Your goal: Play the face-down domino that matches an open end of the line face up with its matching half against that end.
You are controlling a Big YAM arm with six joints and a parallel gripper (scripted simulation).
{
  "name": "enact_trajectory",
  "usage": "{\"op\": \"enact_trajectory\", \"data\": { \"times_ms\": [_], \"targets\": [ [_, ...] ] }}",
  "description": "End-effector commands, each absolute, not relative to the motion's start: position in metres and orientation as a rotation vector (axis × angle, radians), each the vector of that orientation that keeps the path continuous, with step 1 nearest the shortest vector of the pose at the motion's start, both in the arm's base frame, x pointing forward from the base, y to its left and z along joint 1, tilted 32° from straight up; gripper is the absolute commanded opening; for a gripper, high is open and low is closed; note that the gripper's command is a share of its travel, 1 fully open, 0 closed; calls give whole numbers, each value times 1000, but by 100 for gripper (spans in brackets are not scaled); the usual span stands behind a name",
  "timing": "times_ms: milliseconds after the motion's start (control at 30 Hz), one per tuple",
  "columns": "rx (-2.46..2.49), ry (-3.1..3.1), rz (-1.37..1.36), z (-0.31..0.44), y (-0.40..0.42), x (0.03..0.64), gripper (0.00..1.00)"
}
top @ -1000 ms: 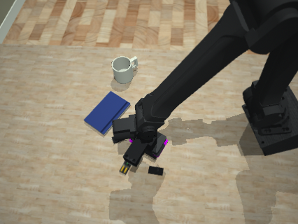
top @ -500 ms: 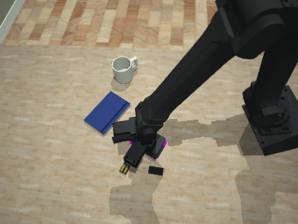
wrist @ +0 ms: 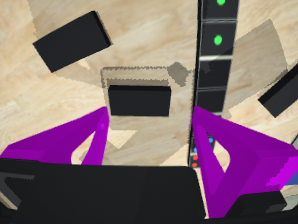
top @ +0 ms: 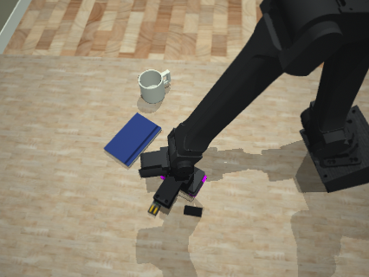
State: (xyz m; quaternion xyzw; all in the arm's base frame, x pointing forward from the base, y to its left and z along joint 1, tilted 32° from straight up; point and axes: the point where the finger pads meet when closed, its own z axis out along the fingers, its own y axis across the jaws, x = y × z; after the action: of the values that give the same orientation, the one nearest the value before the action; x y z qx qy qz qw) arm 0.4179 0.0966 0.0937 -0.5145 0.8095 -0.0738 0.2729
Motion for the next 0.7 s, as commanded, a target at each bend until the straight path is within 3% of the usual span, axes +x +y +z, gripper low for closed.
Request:
{"op": "enact_trajectory", "data": {
  "times_ms": [0,667],
  "targets": [
    [-1360,2172,-197,99,102,422,69],
    [-1346,2192,-188,94,104,420,69]
  ]
}}
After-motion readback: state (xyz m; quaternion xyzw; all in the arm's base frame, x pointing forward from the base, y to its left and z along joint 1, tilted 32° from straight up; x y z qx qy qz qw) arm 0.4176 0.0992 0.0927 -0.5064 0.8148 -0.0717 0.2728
